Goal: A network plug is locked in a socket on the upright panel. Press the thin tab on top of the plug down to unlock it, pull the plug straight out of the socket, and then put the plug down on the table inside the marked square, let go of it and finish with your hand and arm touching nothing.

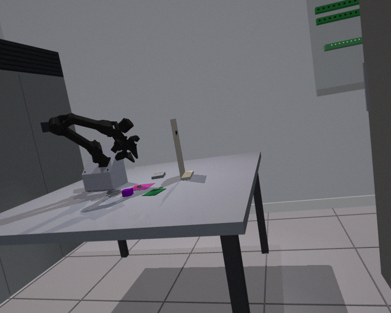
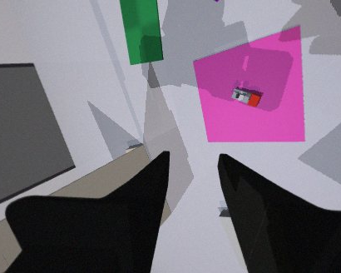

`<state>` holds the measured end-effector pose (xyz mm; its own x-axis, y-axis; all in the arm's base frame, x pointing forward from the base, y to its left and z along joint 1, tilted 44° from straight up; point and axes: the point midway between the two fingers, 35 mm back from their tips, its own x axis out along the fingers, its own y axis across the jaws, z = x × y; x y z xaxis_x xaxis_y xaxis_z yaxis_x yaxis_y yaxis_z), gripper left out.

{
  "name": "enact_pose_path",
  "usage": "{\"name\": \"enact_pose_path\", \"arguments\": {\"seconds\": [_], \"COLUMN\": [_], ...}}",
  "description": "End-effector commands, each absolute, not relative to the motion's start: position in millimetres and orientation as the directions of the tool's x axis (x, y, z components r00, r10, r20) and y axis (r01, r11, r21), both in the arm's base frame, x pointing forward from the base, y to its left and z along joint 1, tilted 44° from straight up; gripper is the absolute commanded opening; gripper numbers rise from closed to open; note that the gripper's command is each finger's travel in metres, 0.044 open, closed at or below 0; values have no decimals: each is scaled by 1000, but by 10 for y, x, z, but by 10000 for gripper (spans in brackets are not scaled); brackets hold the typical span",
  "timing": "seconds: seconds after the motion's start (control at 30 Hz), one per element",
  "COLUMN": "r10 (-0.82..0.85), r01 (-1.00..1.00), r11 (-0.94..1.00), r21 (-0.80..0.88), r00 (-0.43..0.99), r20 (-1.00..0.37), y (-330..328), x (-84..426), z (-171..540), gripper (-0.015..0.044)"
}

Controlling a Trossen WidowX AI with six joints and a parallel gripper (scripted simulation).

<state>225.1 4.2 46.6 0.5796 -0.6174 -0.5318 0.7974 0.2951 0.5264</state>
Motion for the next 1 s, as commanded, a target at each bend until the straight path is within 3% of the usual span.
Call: {"name": "enact_pose_path", "arguments": {"seconds": [0.0,0.83,0.97], "r10": [-619,-627,-627], "r01": [796,783,783], "r11": [294,309,309], "r21": [529,540,540], "r00": [580,595,595], "r20": [-530,-503,-503], "y": [123,527,527], "x": [2255,2153,2153], "z": [547,1109,1109], "gripper": [156,156,261]}}
